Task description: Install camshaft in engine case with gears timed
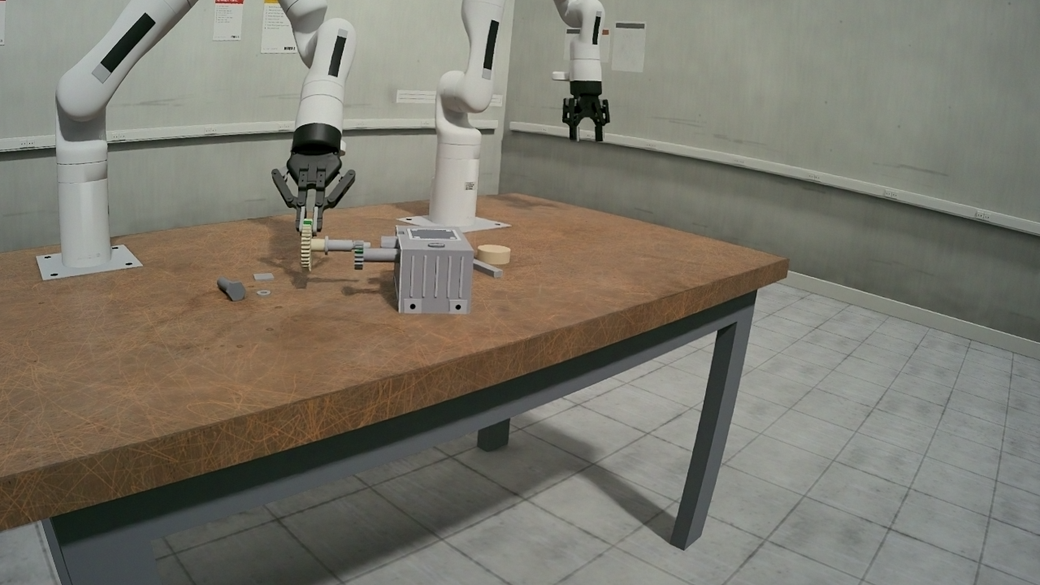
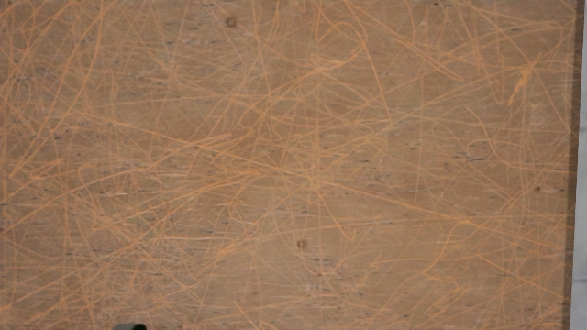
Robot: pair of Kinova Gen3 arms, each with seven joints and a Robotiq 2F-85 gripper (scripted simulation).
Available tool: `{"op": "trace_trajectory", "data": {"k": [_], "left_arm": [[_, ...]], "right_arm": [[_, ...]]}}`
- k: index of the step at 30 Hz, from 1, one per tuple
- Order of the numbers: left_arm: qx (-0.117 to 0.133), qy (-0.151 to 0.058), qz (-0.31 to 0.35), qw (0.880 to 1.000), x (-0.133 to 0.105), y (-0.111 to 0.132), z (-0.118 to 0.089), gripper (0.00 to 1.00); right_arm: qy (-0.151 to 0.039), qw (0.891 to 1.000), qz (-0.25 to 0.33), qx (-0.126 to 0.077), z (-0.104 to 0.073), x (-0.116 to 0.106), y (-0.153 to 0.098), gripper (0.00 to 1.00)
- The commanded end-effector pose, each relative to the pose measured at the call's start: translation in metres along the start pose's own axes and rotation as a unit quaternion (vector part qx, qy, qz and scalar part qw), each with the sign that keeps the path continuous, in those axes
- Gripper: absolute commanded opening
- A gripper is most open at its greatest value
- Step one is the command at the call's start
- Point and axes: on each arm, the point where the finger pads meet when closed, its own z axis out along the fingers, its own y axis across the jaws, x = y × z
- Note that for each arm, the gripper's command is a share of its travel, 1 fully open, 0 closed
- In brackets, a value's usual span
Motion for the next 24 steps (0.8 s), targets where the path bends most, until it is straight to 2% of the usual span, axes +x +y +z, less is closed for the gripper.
{"op": "trace_trajectory", "data": {"k": [1,24], "left_arm": [[-0.001,0.0,0.0,1.0,-0.0001,0.0004,-0.0004,1.0],[-0.001,0.0,0.0,1.0,-0.0001,0.0004,-0.0004,1.0]], "right_arm": [[0.001,1.0,0.006,-0.002,0.0015,-0.0006,0.0011,0.17],[0.002,1.0,0.007,-0.004,0.0008,-0.0005,0.0052,0.17]]}}
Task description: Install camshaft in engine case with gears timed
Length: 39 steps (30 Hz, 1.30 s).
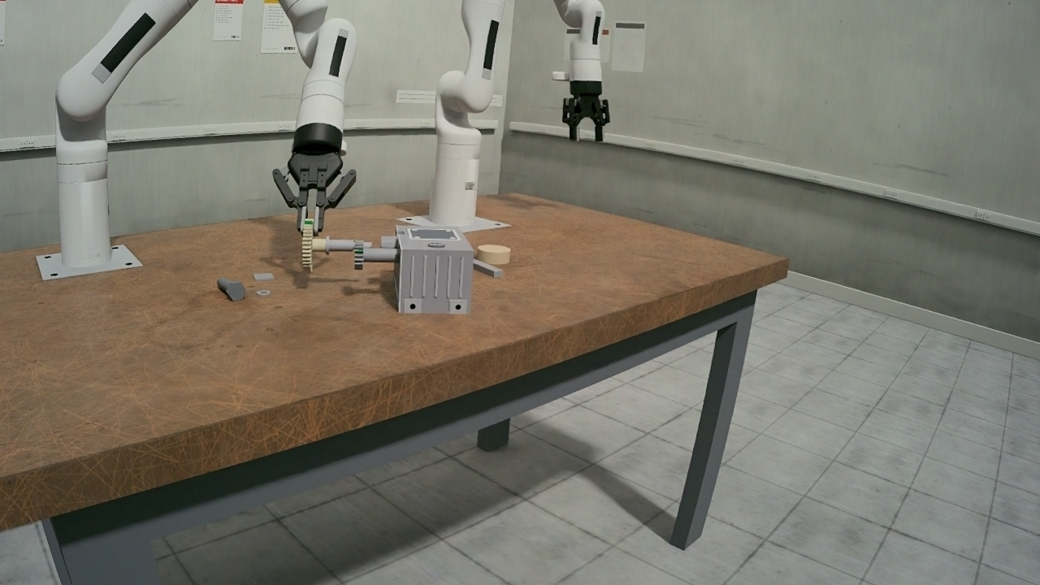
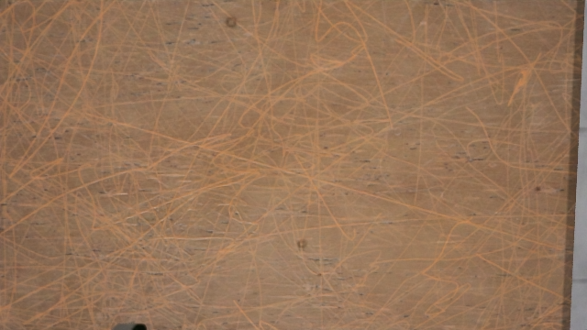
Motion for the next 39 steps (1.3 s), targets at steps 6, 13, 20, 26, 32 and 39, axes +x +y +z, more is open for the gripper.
{"op": "trace_trajectory", "data": {"k": [6,13,20,26,32,39], "left_arm": [[-0.001,0.0,0.0,1.0,-0.0001,0.0004,-0.0004,1.0],[-0.001,0.0,0.0,1.0,-0.0001,0.0004,-0.0004,1.0],[-0.001,0.0,0.0,1.0,-0.0001,0.0004,-0.0004,1.0],[-0.001,0.0,0.0,1.0,-0.0001,0.0004,-0.0004,1.0],[-0.001,0.0,0.0,1.0,-0.0001,0.0004,-0.0004,1.0],[-0.001,0.0,0.0,1.0,-0.0001,0.0004,-0.0004,1.0]], "right_arm": [[0.002,1.0,0.005,-0.003,0.0004,0.0001,0.007,0.17],[0.002,1.0,0.005,-0.003,0.0004,0.0001,0.0108,0.17],[0.002,1.0,0.005,-0.003,0.0004,0.0001,0.0131,0.17],[0.002,1.0,0.005,-0.003,0.0007,0.0001,0.014,0.17],[0.002,1.0,0.005,-0.002,0.0009,0.0001,0.014,0.17],[0.002,1.0,0.005,-0.002,0.001,0.0001,0.0138,0.17]]}}
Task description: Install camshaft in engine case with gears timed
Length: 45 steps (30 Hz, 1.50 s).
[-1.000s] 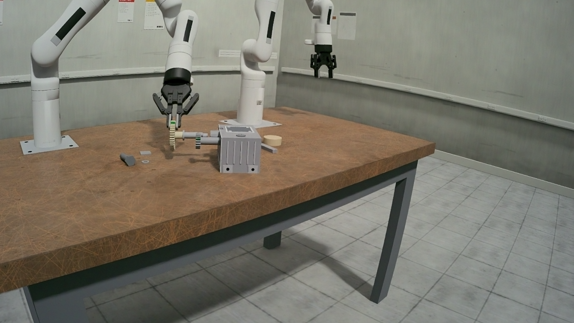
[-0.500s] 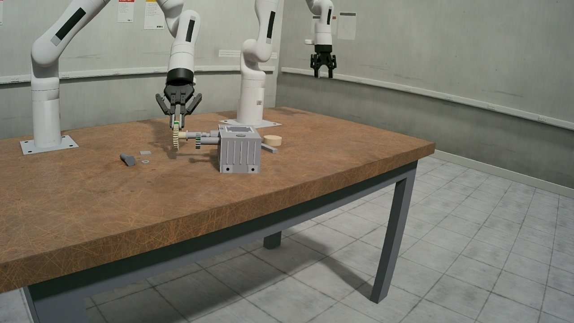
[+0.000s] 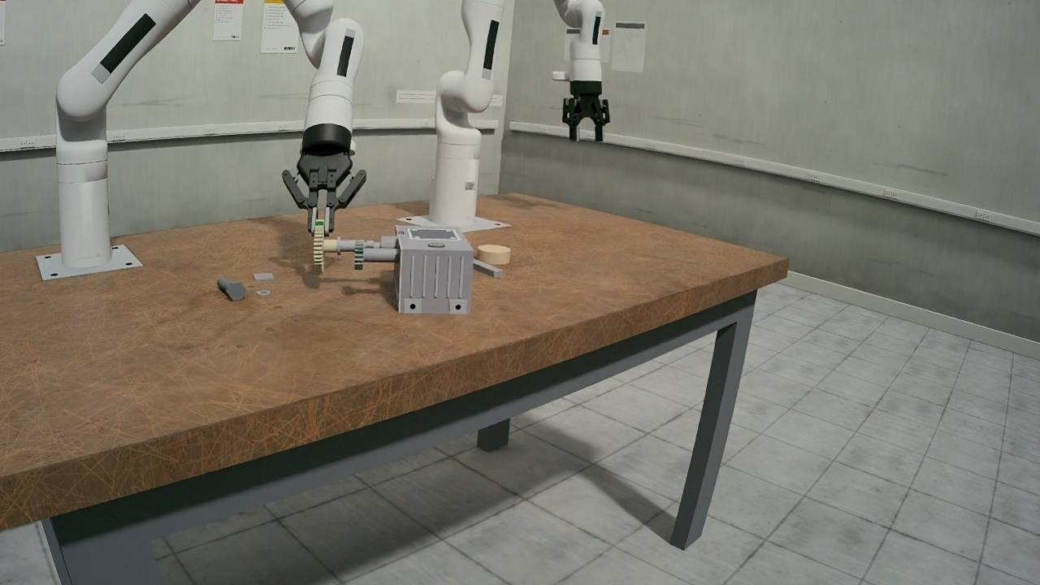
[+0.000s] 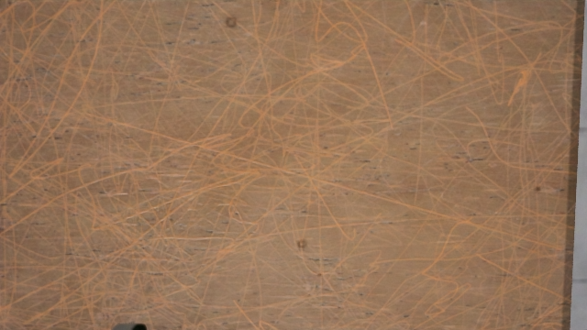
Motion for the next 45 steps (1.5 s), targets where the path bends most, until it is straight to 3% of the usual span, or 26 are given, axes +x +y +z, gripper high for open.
{"op": "trace_trajectory", "data": {"k": [1,45], "left_arm": [[-0.001,0.0,0.0,1.0,-0.0001,0.0004,-0.0004,1.0],[-0.001,0.0,0.0,1.0,-0.0001,0.0004,-0.0004,1.0]], "right_arm": [[-0.001,1.0,0.001,0.005,0.0004,-0.0007,-0.0018,0.17],[-0.002,1.0,-0.004,0.011,-0.0002,-0.0009,-0.0052,0.17]]}}
